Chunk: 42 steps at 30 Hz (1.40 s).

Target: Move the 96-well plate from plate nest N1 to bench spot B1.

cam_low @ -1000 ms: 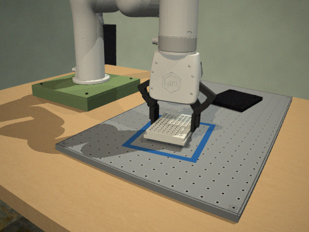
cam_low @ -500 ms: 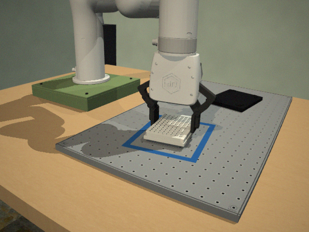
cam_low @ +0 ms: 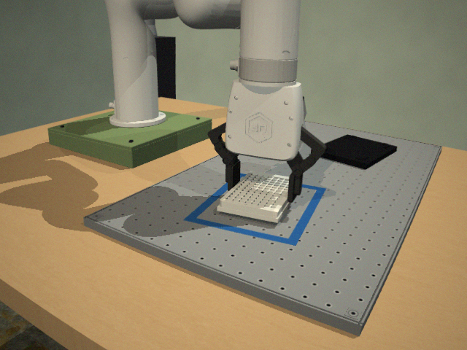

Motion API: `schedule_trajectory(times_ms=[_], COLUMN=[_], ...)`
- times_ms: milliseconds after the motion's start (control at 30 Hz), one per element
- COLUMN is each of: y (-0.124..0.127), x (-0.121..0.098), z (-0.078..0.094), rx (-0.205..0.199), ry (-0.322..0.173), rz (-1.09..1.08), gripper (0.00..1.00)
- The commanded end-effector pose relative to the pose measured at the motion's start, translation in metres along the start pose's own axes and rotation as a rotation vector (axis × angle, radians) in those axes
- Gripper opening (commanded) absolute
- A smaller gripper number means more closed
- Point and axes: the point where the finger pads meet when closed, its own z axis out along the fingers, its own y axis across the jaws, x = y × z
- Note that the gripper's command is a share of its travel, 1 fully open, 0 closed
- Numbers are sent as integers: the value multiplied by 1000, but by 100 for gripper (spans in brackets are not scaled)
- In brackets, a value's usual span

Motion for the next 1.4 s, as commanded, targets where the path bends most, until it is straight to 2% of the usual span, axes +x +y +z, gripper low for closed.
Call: schedule_trajectory(times_ms=[0, 1367], y=[1, 1], x=[-1, -1], z=[0, 5], rx=[-3, -3], ry=[-2, -2], rz=[0, 0], gripper=[0, 0])
